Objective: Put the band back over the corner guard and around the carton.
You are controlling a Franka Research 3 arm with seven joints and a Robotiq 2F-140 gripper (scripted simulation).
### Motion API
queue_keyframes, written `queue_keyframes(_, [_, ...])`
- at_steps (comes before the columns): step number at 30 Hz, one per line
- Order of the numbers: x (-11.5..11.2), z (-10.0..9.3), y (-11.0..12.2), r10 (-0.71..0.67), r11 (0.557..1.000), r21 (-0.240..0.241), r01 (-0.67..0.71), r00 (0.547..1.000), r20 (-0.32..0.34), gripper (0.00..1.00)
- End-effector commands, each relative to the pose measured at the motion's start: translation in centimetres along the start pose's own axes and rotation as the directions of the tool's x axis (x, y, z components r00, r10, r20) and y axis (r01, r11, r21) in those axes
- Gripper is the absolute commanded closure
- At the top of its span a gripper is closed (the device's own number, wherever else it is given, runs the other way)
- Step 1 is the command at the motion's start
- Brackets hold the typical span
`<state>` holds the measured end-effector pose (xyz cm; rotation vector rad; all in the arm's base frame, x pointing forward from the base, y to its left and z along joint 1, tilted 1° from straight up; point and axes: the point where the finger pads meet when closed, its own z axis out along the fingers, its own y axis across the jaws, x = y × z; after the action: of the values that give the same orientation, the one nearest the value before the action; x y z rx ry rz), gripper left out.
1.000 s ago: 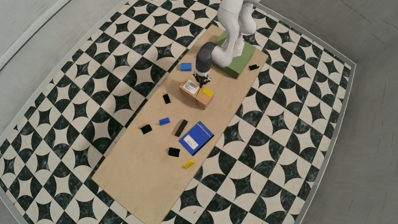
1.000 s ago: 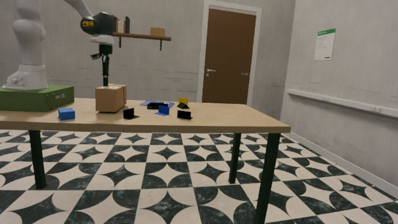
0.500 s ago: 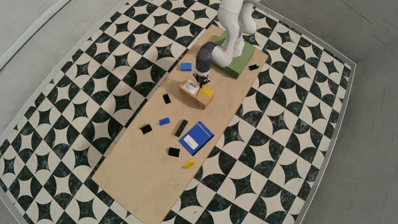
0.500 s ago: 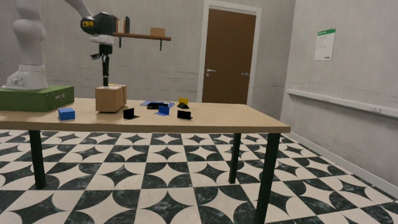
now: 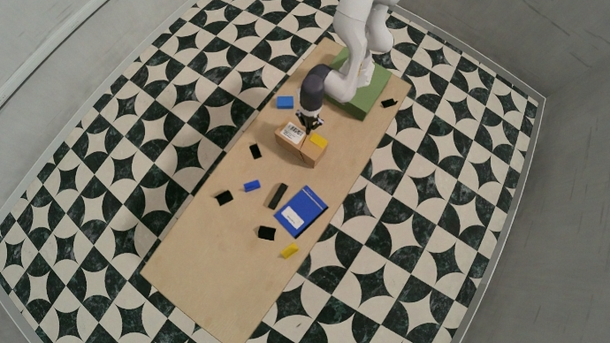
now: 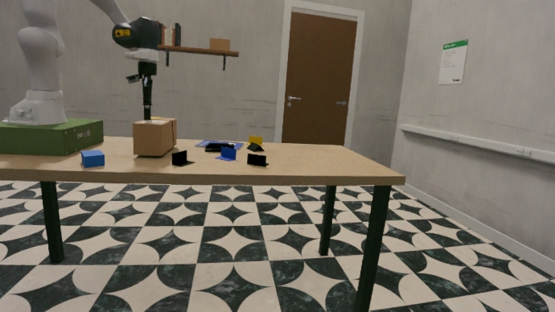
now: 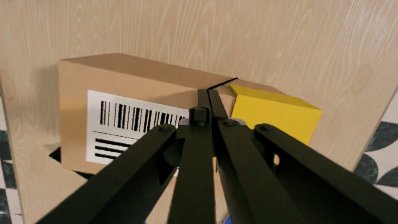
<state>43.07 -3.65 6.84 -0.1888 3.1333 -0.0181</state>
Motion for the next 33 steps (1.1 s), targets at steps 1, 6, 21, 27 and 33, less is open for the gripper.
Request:
queue_keyframes(1, [0.0, -0.3, 0.0, -0.003, 1.0, 0.0, 0.003, 1.0, 0.0, 0.9])
queue_keyframes(6, [0.0, -0.6, 0.0, -0.003, 1.0, 0.0, 0.003, 1.0, 0.0, 0.9])
queue_keyframes(21, [0.0, -1.6, 0.0, -0.003, 1.0, 0.0, 0.003, 1.0, 0.0, 0.9])
queue_keyframes(27, [0.0, -1.6, 0.0, -0.003, 1.0, 0.0, 0.003, 1.0, 0.0, 0.9])
queue_keyframes(33, [0.0, -1.6, 0.0, -0.003, 1.0, 0.0, 0.003, 1.0, 0.0, 0.9])
